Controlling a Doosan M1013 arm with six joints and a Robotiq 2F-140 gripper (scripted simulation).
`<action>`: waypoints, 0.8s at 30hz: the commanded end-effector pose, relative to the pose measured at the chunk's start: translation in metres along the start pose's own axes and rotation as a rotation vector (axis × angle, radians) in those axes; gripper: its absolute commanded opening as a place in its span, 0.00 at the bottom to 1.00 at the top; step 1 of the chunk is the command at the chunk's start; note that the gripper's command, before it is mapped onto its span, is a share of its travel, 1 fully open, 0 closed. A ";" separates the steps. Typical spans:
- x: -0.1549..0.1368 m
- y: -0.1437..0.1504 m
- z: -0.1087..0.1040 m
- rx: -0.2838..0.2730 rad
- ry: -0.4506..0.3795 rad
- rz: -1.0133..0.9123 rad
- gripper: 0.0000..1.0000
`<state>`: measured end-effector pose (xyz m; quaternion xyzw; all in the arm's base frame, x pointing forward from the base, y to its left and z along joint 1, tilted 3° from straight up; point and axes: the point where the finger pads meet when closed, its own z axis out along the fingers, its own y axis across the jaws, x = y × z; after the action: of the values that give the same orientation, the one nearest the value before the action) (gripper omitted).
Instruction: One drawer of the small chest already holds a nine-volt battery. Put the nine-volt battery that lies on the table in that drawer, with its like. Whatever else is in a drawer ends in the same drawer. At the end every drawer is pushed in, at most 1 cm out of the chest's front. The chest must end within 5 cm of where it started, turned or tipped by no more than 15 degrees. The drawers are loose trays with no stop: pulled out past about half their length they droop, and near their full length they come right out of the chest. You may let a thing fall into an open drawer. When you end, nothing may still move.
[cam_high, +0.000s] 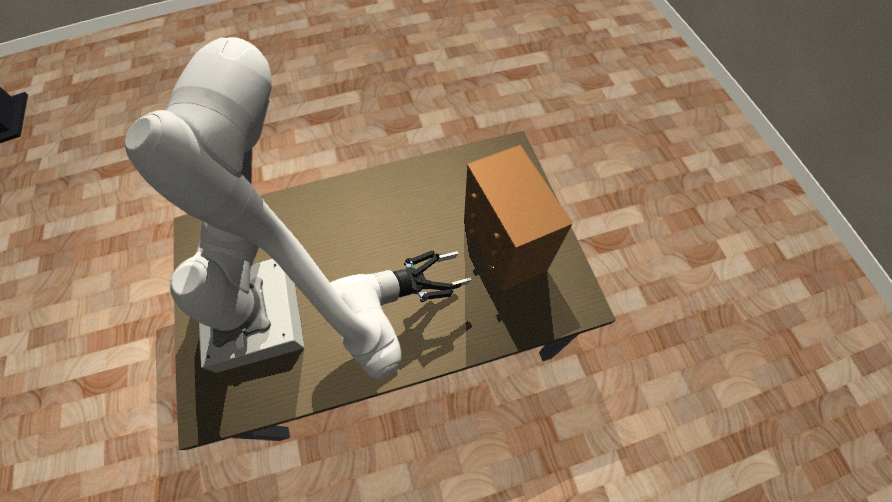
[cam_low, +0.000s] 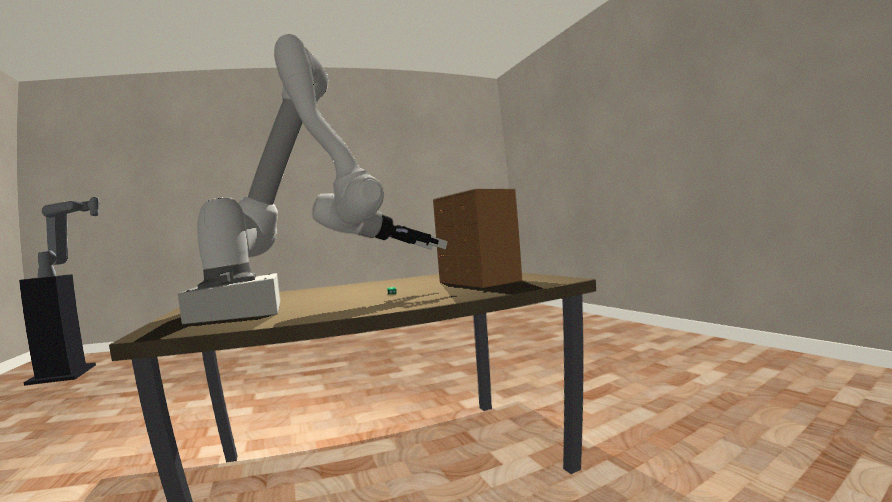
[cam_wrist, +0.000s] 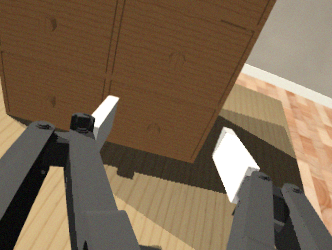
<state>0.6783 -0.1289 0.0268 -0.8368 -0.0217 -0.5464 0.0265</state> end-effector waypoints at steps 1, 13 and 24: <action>0.000 -0.002 0.001 -0.001 0.009 0.000 0.20; 0.000 -0.002 0.001 -0.001 0.009 0.000 0.20; -0.009 -0.002 0.013 -0.001 0.009 0.000 0.20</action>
<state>0.6827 -0.1265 0.0199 -0.8344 -0.0213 -0.5501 0.0263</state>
